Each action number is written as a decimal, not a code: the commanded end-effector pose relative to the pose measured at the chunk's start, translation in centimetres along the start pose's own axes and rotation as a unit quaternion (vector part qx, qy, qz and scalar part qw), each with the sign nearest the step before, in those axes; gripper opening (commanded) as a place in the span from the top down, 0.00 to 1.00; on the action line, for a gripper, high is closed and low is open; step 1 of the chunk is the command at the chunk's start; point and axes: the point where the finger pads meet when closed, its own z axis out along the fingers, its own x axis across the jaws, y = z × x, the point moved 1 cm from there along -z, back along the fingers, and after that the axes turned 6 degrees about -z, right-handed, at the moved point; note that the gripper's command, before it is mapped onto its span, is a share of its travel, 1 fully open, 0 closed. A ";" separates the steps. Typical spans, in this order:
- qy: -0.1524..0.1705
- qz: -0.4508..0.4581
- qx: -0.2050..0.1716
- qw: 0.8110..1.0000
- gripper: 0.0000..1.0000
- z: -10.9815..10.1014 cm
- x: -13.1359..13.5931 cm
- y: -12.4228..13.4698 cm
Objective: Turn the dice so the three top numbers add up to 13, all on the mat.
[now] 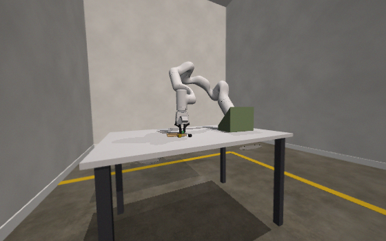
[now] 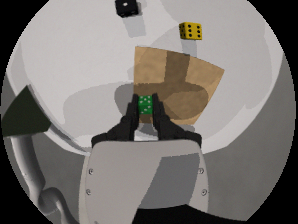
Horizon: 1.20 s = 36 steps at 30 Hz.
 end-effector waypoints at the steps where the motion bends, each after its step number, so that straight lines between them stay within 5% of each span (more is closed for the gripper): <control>1: 0.001 0.000 0.000 1.000 0.85 -0.1 0.1 0.0; 36: 0.001 0.000 0.000 1.000 0.85 0.3 0.1 0.0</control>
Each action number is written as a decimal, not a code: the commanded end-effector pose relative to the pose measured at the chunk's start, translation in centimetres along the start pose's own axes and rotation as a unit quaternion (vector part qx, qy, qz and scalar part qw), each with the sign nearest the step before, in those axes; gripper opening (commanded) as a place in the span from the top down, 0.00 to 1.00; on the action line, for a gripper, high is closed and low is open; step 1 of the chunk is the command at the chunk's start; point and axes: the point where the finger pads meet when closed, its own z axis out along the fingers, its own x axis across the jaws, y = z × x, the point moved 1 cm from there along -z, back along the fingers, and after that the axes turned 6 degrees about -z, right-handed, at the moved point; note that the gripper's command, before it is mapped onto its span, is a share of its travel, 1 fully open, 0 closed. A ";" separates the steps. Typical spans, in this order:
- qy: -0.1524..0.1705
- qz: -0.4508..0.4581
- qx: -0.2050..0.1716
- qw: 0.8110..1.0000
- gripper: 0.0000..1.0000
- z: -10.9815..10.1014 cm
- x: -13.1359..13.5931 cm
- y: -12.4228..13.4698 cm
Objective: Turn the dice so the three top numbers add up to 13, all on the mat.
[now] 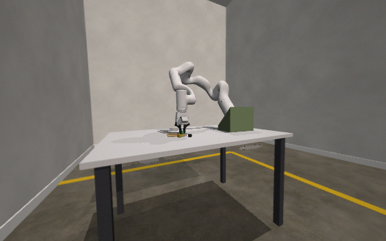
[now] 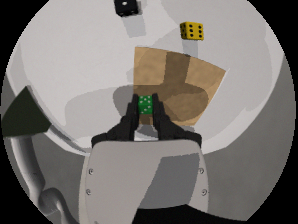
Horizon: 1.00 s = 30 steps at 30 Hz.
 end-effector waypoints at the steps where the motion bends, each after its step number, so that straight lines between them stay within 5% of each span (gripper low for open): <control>1: 0.001 0.000 0.000 1.000 0.85 0.0 0.1 0.0; 30: 0.001 0.000 0.000 1.000 0.85 0.0 0.1 0.0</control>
